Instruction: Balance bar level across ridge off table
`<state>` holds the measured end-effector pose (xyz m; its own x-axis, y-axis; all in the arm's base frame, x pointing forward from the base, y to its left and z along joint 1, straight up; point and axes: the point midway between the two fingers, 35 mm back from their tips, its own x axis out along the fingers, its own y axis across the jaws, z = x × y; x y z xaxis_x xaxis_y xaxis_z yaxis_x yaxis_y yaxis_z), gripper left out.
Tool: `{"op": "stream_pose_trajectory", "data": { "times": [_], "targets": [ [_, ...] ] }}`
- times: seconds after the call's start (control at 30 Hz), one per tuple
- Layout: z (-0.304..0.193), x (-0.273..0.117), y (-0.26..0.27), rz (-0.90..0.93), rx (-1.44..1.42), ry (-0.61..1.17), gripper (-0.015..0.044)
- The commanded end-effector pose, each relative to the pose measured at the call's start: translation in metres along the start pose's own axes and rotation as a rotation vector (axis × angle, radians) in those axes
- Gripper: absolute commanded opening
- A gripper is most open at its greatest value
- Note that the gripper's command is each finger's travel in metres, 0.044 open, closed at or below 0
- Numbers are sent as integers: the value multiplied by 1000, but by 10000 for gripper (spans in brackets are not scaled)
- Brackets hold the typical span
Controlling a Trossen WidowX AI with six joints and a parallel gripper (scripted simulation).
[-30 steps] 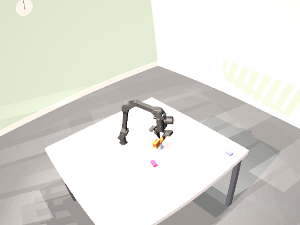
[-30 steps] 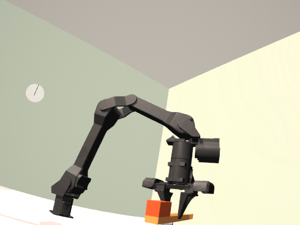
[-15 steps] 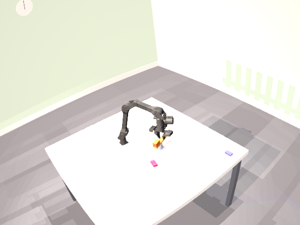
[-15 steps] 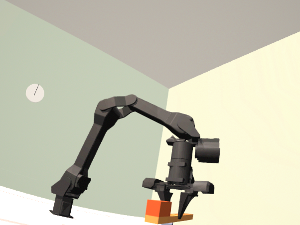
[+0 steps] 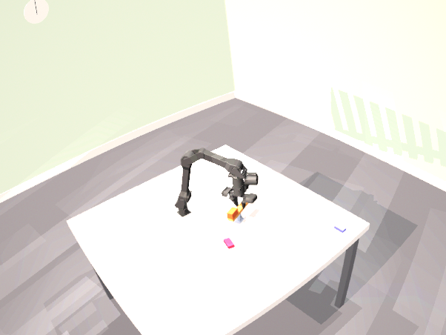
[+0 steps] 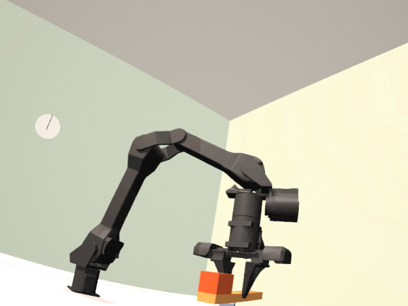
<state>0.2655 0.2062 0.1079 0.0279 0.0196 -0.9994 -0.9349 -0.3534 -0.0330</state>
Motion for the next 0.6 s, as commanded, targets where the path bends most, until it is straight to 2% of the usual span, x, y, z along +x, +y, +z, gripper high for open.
{"op": "stream_pose_trajectory", "data": {
  "times": [0.0, 0.57],
  "targets": [
    [0, 3, 1, 2, 0, -1, 0],
    [1, 4, 1, 2, 0, -1, 0]
  ]
}}
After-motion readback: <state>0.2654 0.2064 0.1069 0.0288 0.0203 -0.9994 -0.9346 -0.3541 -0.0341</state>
